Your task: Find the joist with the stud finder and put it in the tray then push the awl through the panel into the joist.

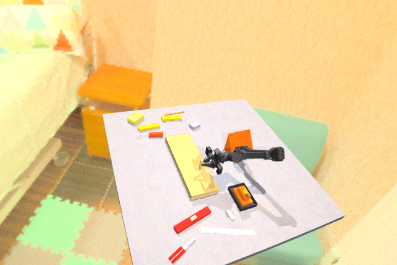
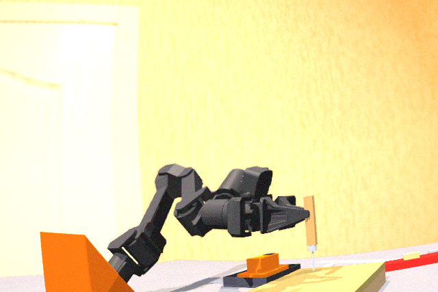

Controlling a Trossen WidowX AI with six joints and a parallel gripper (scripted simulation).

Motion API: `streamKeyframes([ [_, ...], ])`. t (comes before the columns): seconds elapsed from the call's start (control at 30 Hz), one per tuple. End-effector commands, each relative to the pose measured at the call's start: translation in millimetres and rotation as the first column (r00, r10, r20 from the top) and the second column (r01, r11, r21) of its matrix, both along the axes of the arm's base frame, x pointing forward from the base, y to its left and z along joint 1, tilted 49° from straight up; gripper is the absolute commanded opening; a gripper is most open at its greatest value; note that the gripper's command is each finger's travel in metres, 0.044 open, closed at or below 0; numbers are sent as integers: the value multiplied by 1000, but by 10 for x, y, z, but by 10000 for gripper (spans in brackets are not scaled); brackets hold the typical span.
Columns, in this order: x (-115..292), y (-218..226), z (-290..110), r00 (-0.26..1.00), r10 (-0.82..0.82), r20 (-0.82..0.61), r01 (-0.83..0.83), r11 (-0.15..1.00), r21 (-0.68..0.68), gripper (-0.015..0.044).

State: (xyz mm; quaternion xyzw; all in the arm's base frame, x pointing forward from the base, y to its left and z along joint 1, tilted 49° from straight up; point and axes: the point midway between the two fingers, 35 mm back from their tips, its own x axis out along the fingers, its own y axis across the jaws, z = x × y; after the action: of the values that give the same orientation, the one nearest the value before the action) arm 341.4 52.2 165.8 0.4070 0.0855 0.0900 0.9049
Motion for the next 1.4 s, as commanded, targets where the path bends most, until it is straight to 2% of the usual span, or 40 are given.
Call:
streamKeyframes([
  [0.0, -14, 33, -60, 1000, -7, -5, 7, 1000, 3, 0],
  [0.57, -69, 231, -234, 1000, -7, -5, 7, 1000, 4, 0],
  [1.37, -56, 234, -211, 1000, -6, 2, 6, 1000, 3, 0],
])
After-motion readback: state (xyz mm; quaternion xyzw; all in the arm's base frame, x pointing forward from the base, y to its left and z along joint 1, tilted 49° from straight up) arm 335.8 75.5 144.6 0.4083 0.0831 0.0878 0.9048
